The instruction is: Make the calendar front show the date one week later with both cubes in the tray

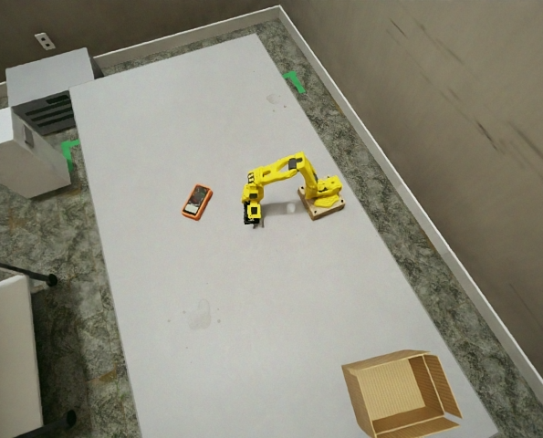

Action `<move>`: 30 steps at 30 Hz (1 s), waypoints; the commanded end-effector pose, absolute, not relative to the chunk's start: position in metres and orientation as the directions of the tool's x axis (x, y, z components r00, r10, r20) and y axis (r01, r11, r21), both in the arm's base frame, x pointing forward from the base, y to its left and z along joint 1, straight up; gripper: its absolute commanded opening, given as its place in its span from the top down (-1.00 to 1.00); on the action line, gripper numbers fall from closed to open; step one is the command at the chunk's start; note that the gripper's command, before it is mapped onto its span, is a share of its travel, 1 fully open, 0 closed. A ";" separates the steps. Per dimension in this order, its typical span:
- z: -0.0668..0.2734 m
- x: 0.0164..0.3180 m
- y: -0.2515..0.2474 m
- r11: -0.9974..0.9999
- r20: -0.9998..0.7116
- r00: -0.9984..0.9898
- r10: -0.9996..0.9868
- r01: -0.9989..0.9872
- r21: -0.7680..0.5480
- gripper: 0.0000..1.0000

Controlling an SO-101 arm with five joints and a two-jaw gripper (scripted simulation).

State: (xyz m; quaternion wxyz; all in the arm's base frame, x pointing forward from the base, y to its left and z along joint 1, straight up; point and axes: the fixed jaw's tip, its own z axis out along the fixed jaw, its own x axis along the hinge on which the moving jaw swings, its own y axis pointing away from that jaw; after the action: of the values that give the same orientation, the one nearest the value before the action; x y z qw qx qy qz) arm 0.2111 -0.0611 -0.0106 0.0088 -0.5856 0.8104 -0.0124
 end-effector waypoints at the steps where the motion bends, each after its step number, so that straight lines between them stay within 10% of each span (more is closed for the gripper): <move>1: -0.014 0.209 -0.059 0.316 -0.001 -0.316 -0.949 -0.949 -0.016 0.40; 30: 0.005 0.210 -0.059 0.316 -0.001 -0.316 -0.949 -0.949 -0.016 0.29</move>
State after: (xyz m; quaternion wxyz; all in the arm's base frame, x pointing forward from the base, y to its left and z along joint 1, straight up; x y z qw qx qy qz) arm 0.2073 -0.0600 -0.0064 -0.0003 -0.5856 0.8106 -0.0008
